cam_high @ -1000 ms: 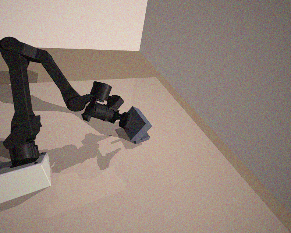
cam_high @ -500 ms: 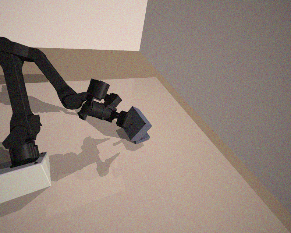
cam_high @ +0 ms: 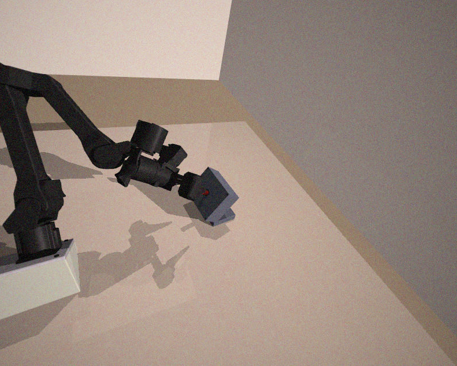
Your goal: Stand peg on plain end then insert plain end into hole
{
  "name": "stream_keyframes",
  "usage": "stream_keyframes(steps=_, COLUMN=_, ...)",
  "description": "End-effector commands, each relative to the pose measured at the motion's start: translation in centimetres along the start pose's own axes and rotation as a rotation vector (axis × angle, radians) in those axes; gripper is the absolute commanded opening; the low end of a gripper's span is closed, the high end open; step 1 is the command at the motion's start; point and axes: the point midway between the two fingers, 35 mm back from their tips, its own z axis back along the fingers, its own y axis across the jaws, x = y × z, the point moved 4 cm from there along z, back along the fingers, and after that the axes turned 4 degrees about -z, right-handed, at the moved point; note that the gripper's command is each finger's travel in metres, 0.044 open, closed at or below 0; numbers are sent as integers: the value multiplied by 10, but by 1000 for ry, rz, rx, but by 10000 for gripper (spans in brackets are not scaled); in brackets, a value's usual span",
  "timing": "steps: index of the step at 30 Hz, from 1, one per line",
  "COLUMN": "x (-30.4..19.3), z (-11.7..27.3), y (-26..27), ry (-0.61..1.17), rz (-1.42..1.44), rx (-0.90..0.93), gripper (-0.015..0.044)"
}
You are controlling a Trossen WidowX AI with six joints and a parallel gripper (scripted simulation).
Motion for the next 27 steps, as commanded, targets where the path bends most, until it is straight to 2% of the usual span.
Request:
stream_keyframes(steps=1, x=0, z=5, y=0, ry=-1, rz=3, rx=3, gripper=440)
stream_keyframes(steps=27, x=0, z=34, y=-2, ry=-5, rz=0, rx=1, gripper=440)
